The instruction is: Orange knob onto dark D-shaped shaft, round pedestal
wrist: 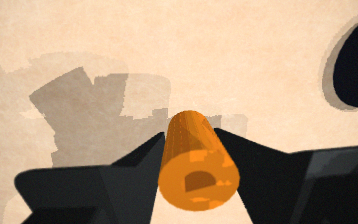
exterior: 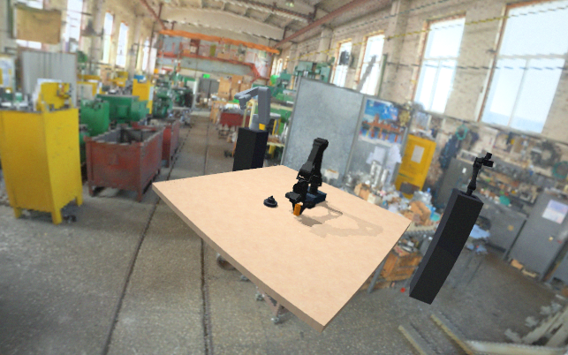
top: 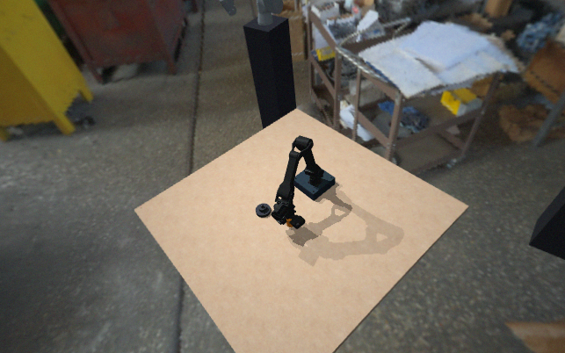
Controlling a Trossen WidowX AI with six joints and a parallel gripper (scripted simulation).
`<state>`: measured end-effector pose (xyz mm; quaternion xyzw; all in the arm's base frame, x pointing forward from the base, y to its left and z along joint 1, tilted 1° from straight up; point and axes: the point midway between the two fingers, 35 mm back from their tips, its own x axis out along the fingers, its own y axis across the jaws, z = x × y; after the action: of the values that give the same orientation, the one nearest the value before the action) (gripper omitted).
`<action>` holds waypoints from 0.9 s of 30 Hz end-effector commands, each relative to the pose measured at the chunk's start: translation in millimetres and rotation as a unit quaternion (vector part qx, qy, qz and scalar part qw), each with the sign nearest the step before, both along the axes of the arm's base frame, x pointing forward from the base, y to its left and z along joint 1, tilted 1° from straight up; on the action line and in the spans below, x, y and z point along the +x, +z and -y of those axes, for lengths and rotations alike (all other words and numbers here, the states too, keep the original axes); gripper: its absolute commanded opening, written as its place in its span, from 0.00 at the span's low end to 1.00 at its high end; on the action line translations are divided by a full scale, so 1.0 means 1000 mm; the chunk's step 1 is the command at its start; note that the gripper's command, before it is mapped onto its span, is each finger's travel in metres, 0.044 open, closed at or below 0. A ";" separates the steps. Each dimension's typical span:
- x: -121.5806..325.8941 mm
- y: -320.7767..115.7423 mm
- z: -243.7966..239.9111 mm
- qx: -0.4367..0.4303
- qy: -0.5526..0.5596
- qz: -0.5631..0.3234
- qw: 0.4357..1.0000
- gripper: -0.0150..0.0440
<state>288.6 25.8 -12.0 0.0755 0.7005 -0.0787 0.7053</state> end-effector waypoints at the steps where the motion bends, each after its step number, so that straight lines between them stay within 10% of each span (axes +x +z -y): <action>1: 0.000 0.000 0.000 -0.001 -0.001 0.001 1.000 0.53; 10: 0.006 0.019 -0.001 -0.001 -0.001 0.001 1.000 0.25; 27: 0.007 0.125 -0.008 0.001 0.003 0.002 1.000 0.25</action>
<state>295.4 33.4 93.1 0.0709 0.7048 -0.0737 0.7020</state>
